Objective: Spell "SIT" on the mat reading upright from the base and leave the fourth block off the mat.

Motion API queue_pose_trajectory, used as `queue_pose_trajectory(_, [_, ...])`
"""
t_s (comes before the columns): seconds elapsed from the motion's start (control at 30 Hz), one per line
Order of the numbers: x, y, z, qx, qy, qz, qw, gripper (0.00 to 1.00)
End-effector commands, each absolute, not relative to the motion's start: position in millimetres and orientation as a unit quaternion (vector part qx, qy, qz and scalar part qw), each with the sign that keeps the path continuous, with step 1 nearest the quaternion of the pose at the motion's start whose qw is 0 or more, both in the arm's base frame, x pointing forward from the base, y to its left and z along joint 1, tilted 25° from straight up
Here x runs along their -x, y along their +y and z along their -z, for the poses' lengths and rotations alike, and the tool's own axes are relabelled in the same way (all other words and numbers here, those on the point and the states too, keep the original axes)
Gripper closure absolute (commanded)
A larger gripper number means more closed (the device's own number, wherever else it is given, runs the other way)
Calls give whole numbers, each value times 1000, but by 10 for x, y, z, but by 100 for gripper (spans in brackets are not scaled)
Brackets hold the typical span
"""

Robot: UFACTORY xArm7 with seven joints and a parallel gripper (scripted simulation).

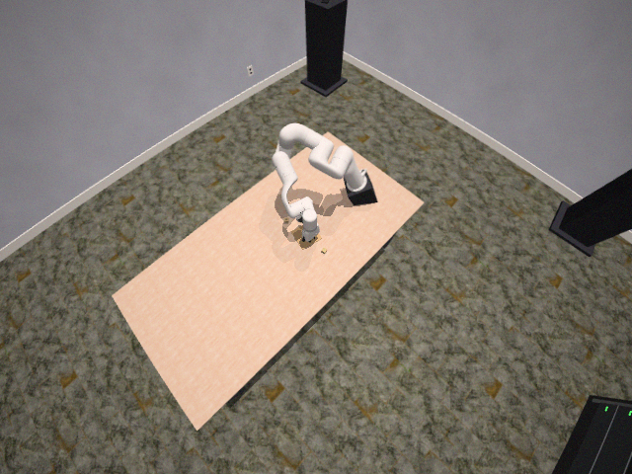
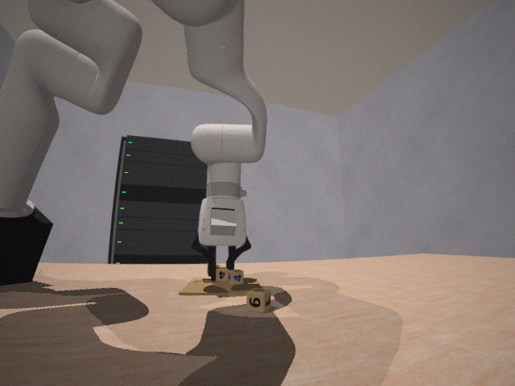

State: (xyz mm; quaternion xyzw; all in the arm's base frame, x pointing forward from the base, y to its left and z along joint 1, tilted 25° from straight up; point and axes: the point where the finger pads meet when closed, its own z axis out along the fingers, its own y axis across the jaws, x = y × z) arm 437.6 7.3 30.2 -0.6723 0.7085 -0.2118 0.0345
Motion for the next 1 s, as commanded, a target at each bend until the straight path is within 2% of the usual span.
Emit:
queue_pose_trajectory(0.0, [-4381, 82, -312, 673, 708, 212, 36, 79])
queue_pose_trajectory(0.37, [-4381, 82, -312, 673, 708, 212, 36, 79])
queue_pose_trajectory(0.4, [-4381, 82, -312, 673, 708, 212, 36, 74])
queue_pose_trajectory(0.47, [-4381, 82, -312, 673, 708, 212, 36, 74])
queue_pose_trajectory(0.5, [-4381, 82, -312, 673, 708, 212, 36, 70])
queue_pose_trajectory(0.67, [-4381, 82, -312, 673, 708, 212, 36, 66])
queue_pose_trajectory(0.7, [-4381, 82, -312, 673, 708, 212, 36, 62])
queue_pose_trajectory(0.77, [-4381, 82, -312, 673, 708, 212, 36, 62])
queue_pose_trajectory(0.8, [-4381, 82, -312, 673, 708, 212, 36, 58])
queue_pose_trajectory(0.97, [-4381, 82, -312, 673, 708, 212, 36, 58])
